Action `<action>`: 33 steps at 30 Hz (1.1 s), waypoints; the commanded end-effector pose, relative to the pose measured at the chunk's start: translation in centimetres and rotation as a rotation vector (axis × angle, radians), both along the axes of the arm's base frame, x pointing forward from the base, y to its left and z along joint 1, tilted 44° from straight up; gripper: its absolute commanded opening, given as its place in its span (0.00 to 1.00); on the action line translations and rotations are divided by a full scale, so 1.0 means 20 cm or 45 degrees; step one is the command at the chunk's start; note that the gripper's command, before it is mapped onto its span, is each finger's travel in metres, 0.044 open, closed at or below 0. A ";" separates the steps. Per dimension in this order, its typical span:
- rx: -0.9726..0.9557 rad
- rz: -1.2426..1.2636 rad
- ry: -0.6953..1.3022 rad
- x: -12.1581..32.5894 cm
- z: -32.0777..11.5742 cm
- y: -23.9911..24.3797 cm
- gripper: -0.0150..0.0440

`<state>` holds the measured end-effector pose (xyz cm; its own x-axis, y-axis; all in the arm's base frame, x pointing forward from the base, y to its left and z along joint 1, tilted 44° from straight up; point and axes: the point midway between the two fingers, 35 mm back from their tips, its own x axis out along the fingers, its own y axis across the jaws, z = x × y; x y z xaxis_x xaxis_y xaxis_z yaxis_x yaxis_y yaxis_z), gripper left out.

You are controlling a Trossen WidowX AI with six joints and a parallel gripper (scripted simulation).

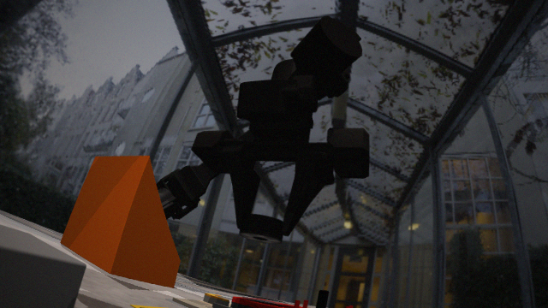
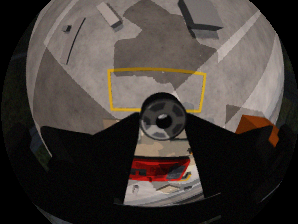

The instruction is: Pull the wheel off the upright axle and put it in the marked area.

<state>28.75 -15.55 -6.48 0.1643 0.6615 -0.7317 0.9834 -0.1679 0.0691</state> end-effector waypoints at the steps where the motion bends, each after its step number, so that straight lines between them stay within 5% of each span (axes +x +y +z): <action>1: 0.006 0.005 0.007 0.00 -0.05 0.04 0.25; 22: 0.011 0.005 0.005 0.07 -0.37 0.35 0.25; 33: 0.007 0.020 0.010 0.07 -0.35 0.34 0.74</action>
<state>30.11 -8.64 -13.70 0.1472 0.6693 -0.7282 0.9864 -0.1541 0.0578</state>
